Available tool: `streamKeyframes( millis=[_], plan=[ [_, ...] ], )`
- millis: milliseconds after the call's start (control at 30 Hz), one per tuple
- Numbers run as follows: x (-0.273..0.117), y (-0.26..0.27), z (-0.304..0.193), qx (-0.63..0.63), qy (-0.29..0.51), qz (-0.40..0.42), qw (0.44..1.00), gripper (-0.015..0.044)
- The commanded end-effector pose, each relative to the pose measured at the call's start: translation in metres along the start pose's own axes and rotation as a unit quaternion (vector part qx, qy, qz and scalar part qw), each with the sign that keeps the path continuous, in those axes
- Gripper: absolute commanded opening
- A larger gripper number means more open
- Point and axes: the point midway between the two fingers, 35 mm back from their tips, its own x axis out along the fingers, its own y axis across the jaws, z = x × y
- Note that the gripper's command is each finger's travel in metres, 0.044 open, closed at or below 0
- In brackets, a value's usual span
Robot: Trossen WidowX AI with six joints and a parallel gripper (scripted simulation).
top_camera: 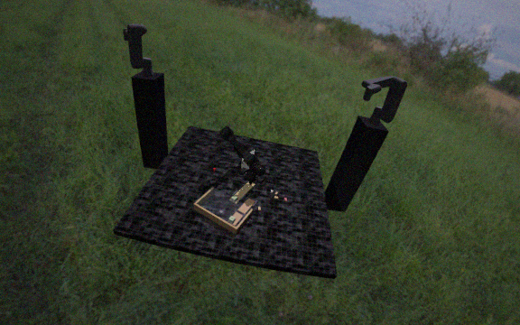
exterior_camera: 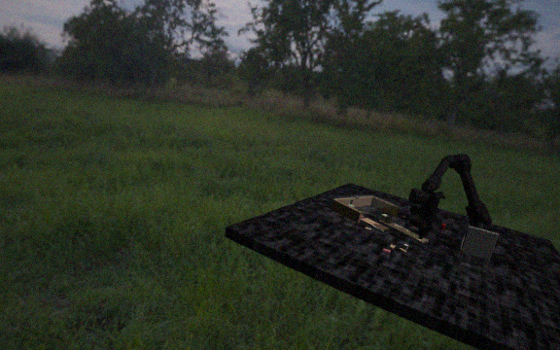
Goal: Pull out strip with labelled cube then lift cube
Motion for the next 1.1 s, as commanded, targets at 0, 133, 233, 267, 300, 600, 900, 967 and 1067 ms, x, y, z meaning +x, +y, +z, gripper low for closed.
streamKeyframes(
  millis=[0,133,233,267,300,600,900,967,1067],
  plan=[
    [0.004,-0.003,-0.011,-0.004,0.01,-0.005,1.0,0.0],
    [0.004,-0.003,-0.018,-0.004,0.01,-0.004,1.0,0.0],
    [0.004,-0.003,-0.022,-0.004,0.011,-0.004,1.0,0.0],
    [0.004,-0.003,-0.024,-0.004,0.011,-0.004,1.0,0.0],
    [0.004,-0.003,-0.024,-0.004,0.011,-0.004,1.0,0.0],
    [-0.042,0.001,-0.016,-0.004,0.011,-0.004,1.0,0.0],
    [-0.041,0.001,0.02,0.057,0.01,-0.005,0.998,0.021],
    [-0.041,0.001,0.03,0.058,0.01,-0.005,0.998,0.0263],
    [-0.042,0.0,0.042,0.058,0.01,-0.005,0.998,0.0341]
  ],
)
